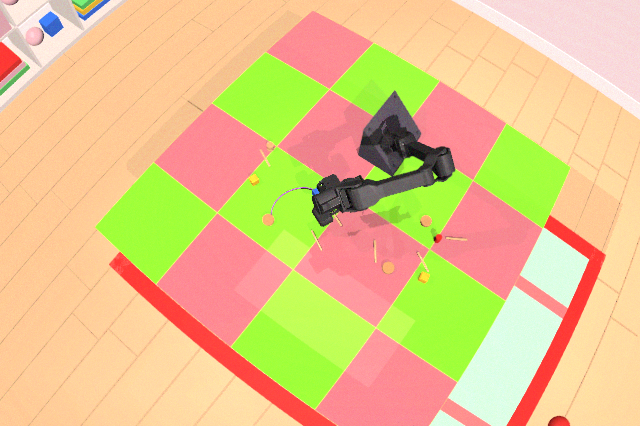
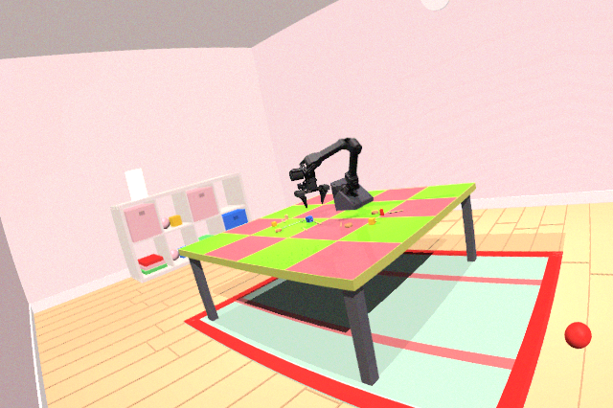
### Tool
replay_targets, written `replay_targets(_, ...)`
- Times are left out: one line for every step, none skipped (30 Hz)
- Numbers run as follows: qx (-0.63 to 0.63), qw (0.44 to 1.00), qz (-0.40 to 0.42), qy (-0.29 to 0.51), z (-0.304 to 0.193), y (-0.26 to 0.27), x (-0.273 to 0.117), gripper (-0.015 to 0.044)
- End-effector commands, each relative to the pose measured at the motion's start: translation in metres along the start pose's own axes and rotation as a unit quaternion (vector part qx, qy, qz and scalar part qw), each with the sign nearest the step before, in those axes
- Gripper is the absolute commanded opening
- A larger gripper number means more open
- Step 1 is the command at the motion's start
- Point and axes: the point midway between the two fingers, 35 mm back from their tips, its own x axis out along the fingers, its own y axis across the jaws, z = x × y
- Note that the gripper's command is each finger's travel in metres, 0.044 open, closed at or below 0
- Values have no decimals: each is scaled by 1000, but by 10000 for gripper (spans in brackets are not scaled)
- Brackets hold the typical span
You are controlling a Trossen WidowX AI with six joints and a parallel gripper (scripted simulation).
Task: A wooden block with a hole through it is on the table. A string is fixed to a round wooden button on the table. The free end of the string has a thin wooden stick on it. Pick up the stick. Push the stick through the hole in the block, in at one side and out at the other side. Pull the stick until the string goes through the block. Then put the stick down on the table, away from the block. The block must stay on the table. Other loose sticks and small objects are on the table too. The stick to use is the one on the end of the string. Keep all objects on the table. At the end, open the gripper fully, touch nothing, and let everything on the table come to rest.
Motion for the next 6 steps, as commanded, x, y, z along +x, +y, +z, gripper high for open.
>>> replay_targets(0,1000,0,0,0,0,0,440)
replay_targets(0,1000,0,0,0,0,0,440)
replay_targets(0,1000,0,0,0,0,0,440)
replay_targets(0,1000,0,0,0,0,0,440)
replay_targets(0,1000,0,0,0,0,0,440)
replay_targets(0,1000,0,0,0,0,0,440)
